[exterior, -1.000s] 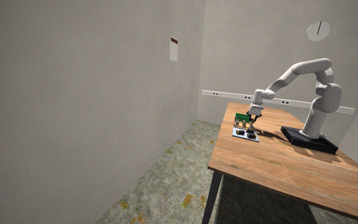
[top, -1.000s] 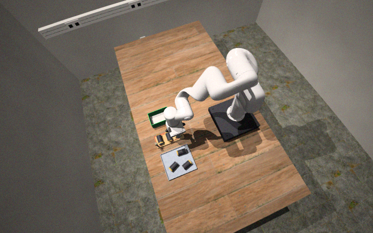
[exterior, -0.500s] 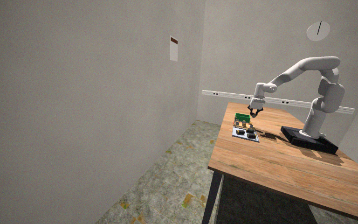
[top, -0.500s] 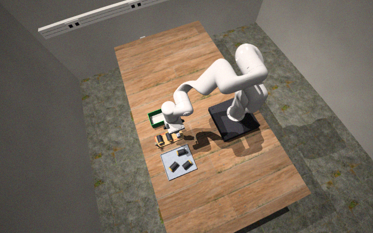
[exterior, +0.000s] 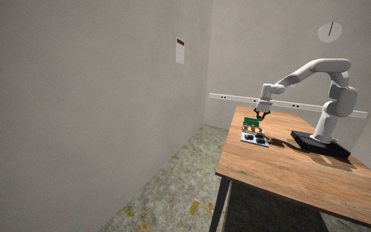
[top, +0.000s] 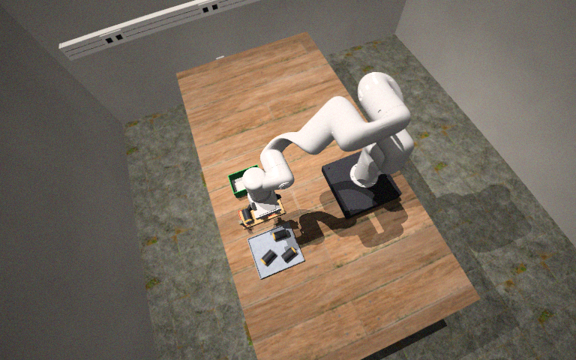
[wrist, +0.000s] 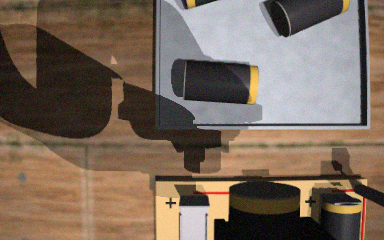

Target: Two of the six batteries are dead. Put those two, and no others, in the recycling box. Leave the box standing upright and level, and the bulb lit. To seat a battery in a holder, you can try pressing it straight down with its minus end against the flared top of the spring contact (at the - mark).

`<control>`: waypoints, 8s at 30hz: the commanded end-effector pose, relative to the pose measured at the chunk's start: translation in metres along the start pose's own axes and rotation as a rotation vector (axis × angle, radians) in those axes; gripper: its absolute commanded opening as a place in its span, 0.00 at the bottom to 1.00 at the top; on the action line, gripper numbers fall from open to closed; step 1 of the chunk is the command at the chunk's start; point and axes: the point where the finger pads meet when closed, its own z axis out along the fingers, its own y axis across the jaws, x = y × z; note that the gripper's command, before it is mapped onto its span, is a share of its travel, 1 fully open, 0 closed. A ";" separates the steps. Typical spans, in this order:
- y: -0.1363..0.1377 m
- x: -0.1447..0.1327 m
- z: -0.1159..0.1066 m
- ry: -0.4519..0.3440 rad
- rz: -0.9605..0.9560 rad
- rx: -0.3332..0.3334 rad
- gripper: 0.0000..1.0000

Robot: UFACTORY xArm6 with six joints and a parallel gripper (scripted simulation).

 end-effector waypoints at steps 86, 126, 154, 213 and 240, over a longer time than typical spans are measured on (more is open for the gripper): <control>0.093 0.093 0.077 -0.003 0.002 0.002 0.28; 0.094 0.093 0.122 -0.003 0.002 0.002 0.28; 0.094 0.093 0.120 -0.003 0.002 0.002 0.51; 0.070 0.164 0.000 -0.003 0.011 0.002 0.51; 0.070 0.164 0.000 -0.004 0.612 0.001 0.51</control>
